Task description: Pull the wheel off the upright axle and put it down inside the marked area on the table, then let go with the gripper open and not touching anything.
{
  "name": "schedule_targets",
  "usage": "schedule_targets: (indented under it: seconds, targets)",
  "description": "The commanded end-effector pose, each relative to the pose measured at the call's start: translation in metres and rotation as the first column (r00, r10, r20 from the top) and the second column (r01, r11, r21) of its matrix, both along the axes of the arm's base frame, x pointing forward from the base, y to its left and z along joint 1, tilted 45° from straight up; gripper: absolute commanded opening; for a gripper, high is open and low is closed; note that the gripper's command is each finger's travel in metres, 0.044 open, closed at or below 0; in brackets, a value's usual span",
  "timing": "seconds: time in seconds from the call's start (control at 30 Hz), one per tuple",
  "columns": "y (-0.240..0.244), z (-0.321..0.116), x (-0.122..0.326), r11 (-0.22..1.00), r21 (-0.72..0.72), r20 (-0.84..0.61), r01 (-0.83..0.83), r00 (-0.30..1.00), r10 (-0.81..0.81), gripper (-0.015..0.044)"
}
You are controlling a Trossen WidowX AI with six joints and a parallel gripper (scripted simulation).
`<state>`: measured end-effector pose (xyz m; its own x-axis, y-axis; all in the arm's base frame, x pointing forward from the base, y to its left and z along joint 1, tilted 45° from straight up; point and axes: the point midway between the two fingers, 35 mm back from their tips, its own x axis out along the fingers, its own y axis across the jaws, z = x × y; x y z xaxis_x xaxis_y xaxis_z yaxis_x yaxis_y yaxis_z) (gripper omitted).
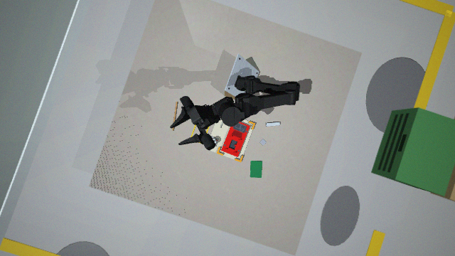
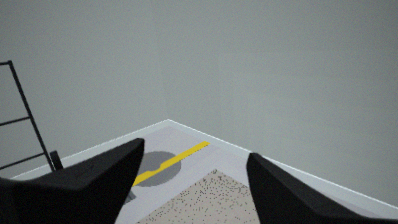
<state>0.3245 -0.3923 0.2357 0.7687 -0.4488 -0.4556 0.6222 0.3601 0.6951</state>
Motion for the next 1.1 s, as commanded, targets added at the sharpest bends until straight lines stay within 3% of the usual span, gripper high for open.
schedule_targets:
  seconds: [0.0, 0.2, 0.33, 0.6, 0.87, 0.93, 1.07]
  targets:
    - [0.041, -0.049, 0.035, 0.979, 0.072, -0.139, -0.19, 0.97, 0.198, 0.03]
    - [0.084, -0.09, 0.057, 0.925, 0.154, -0.238, -0.348, 0.895, 0.377, 0.03]
    - [0.126, -0.124, 0.069, 0.83, 0.228, -0.305, -0.509, 0.773, 0.557, 0.03]
    - [0.225, -0.183, 0.074, 0.489, 0.403, -0.32, -0.774, 0.381, 0.867, 0.03]
    - [0.328, -0.219, 0.052, 0.007, 0.532, -0.154, -0.846, -0.089, 0.984, 0.03]
    - [0.342, -0.222, 0.047, -0.068, 0.542, -0.117, -0.838, -0.156, 0.981, 0.03]
    - [0.344, -0.222, 0.046, -0.078, 0.543, -0.112, -0.836, -0.164, 0.98, 0.03]
